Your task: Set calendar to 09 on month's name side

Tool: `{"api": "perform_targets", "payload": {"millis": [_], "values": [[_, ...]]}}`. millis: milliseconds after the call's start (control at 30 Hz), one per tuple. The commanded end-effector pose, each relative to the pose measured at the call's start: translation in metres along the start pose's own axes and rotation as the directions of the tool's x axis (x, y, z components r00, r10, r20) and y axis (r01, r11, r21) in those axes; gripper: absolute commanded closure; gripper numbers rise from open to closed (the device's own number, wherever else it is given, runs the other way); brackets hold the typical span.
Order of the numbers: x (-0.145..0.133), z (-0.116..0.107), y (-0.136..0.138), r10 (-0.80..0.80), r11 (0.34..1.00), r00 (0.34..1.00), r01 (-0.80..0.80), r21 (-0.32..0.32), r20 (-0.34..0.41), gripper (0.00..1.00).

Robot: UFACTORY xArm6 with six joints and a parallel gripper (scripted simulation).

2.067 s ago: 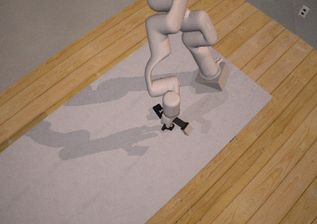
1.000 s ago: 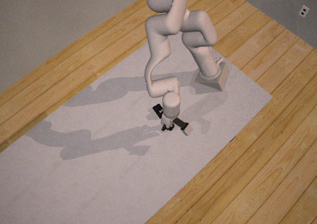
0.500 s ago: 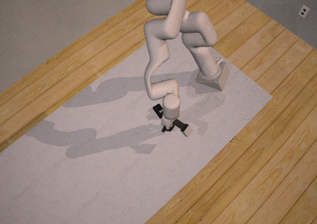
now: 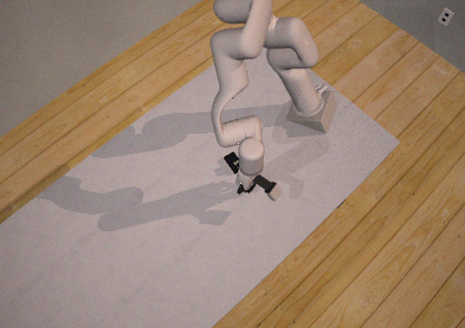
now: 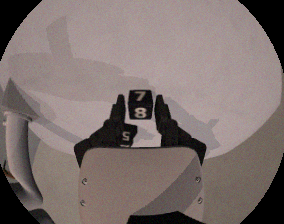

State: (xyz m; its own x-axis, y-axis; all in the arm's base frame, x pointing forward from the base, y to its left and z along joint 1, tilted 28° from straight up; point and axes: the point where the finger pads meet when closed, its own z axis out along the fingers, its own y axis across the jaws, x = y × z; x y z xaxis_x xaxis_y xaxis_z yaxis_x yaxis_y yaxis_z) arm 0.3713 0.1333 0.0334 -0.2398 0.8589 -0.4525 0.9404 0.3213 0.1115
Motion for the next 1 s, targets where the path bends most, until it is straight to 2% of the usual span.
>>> {"api": "perform_targets", "payload": {"millis": [0,833,867,967], "values": [[0.0002,-0.0010,0.0013,0.001,1.000,1.000,-0.001,-0.003,-0.001,0.53],[0.0002,-0.0010,0.0013,0.001,1.000,1.000,-0.001,-0.003,-0.001,0.53],[0.0002,-0.0010,0.0013,0.001,1.000,1.000,-0.001,-0.003,-0.001,0.73],[0.0002,-0.0010,0.0013,0.001,1.000,1.000,-0.001,-0.003,-0.001,0.73]]}}
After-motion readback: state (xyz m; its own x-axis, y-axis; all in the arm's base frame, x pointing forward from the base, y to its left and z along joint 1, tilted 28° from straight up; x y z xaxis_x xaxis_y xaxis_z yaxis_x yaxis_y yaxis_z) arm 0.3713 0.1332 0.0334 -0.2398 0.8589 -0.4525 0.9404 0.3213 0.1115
